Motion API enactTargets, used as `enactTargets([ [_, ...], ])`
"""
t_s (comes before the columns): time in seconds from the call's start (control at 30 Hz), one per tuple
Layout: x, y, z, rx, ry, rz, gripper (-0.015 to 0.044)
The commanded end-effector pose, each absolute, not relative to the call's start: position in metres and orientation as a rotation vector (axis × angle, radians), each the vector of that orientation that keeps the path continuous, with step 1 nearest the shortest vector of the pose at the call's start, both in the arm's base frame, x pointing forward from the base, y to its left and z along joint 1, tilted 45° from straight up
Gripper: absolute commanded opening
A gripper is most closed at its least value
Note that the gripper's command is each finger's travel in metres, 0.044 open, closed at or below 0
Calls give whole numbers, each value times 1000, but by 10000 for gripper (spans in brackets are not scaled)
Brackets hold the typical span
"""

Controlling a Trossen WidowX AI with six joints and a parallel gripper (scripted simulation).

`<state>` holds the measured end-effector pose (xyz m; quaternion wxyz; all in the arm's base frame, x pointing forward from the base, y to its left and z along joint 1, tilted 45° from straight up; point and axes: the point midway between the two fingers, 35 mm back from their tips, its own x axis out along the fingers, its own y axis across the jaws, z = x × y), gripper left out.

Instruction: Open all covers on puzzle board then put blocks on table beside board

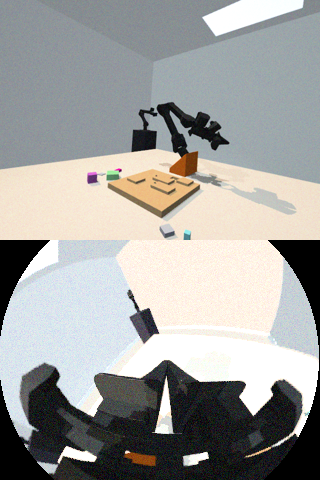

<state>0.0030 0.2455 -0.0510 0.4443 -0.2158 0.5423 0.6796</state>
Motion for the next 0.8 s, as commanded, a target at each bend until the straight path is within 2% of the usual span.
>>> enactTargets([
  [0.0,22,247,-55,-538,1374,1574,0],
  [0.77,125,227,-59,-545,1466,1009,0],
])
